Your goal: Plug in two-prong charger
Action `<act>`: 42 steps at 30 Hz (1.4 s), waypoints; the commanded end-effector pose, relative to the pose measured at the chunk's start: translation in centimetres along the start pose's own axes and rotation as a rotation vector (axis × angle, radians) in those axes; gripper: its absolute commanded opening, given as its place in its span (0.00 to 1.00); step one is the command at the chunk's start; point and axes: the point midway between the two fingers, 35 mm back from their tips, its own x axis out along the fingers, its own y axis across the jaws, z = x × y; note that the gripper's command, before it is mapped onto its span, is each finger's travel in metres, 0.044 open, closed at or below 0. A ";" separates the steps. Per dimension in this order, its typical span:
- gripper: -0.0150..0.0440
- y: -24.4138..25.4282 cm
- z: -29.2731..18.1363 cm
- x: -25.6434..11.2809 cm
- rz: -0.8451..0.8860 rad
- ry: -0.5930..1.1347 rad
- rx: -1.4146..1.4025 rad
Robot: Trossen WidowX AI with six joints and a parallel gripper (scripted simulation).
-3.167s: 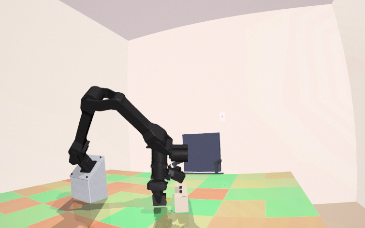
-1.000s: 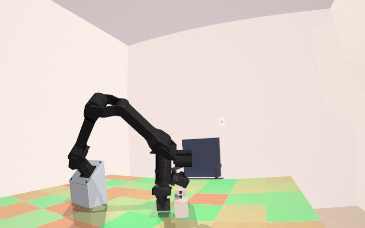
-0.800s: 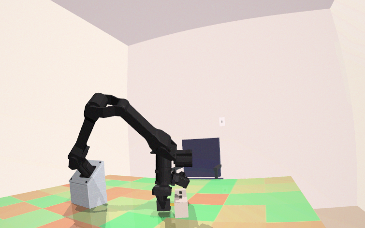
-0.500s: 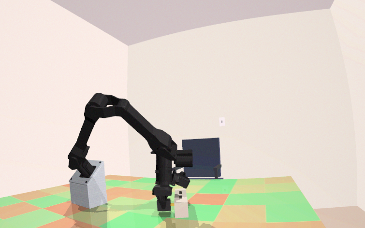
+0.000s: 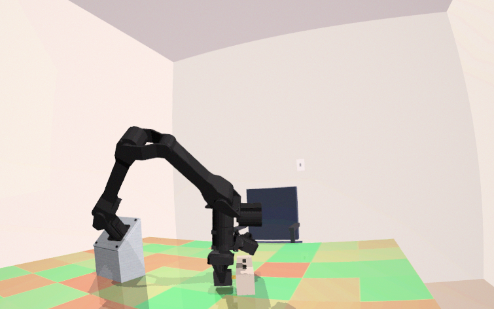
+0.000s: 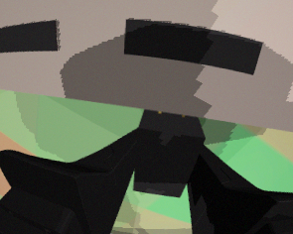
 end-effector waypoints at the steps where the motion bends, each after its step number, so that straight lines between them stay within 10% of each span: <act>1: 0.25 0.1 0.2 0.0 0.003 0.001 -0.001; 42: 0.25 0.1 1.7 -0.1 0.003 0.000 0.000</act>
